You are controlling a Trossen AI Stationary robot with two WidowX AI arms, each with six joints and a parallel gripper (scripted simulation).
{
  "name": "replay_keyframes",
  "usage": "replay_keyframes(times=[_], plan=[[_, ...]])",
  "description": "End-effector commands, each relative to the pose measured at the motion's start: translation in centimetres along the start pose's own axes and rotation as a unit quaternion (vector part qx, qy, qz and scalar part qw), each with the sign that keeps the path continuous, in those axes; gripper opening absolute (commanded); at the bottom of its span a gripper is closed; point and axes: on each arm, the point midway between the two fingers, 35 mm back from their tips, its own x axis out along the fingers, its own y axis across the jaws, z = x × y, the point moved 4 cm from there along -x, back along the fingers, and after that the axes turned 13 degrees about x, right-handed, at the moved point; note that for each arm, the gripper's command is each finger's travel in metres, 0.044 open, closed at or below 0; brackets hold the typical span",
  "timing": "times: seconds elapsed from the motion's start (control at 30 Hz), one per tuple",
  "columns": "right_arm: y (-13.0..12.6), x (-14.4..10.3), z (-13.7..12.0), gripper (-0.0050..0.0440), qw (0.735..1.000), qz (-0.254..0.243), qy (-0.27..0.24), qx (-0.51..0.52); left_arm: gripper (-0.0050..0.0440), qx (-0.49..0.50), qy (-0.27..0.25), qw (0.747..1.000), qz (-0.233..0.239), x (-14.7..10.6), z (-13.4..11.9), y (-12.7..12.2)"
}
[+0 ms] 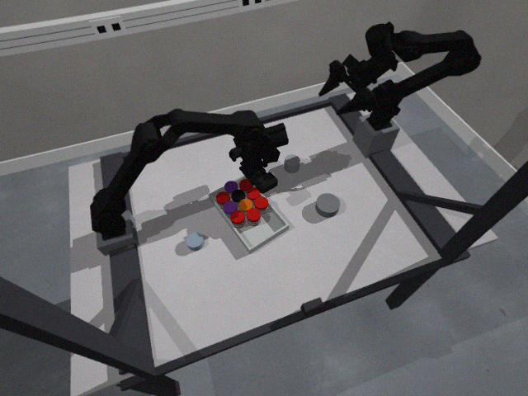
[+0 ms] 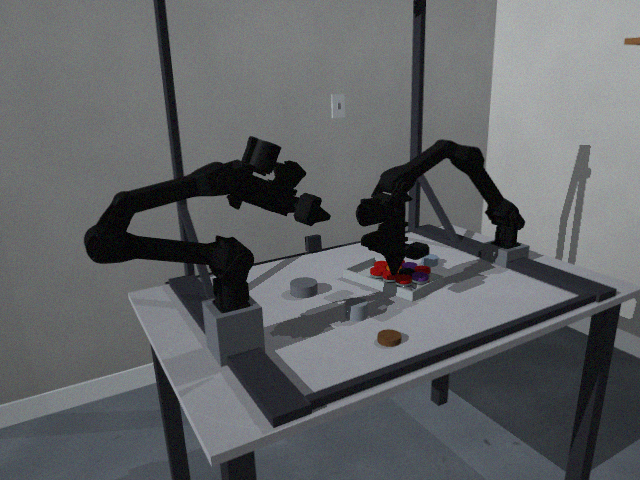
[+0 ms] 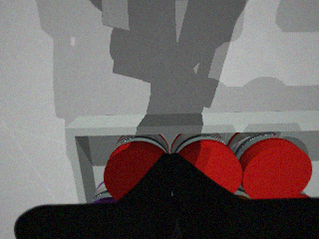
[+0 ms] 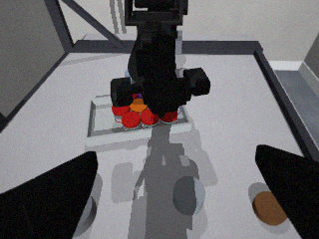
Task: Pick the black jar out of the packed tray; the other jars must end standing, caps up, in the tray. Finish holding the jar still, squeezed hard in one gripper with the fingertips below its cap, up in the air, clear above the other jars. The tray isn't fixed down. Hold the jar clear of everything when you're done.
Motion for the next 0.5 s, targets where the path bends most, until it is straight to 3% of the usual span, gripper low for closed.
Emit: replay_keyframes(times=[0.0,0.47], plan=[[0.1,-0.2,0.4,0.044,1.0,0.002,-0.006,-0.002,-0.005,0.0,-0.011,1.0,-0.001,0.1,0.2,-0.3],[0.1,-0.2,0.4,0.044,1.0,0.002,-0.006,-0.002,-0.005,0.001,-0.011,1.0,-0.001,2.2,0.2,-0.3]])
